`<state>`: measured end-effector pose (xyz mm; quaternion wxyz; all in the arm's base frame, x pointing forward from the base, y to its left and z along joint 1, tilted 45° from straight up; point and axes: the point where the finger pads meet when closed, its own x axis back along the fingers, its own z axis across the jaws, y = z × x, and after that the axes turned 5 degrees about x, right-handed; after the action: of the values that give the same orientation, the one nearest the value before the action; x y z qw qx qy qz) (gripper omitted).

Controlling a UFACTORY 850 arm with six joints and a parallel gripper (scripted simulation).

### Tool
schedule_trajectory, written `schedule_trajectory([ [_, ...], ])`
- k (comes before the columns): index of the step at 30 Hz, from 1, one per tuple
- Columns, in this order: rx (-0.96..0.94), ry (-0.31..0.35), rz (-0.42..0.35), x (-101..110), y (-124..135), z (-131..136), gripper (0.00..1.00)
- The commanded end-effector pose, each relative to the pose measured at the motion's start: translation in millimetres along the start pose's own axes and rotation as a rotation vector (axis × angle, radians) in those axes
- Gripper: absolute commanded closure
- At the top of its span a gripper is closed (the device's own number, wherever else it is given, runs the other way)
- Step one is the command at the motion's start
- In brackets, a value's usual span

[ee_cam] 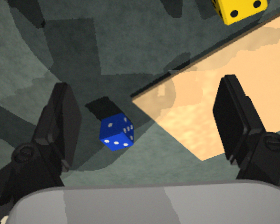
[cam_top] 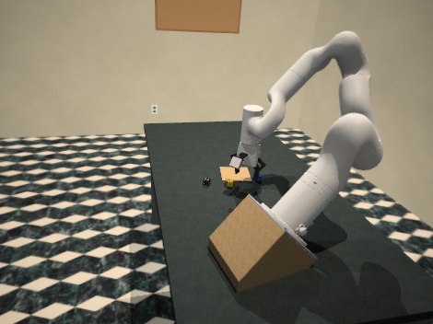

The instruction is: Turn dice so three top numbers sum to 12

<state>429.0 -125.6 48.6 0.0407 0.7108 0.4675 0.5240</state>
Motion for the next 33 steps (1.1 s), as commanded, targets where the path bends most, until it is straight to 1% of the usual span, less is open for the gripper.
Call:
schedule_trajectory([
  [1, -0.001, 0.001, -0.001, 0, -32, 27, 0.0],
  [6, -0.001, 0.001, -0.001, 0, -62, 51, 0.0],
  [11, -0.001, 0.001, -0.001, 0, -78, 64, 0.0],
  [33, -0.001, 0.001, -0.001, 0, -80, 65, 0.0],
])
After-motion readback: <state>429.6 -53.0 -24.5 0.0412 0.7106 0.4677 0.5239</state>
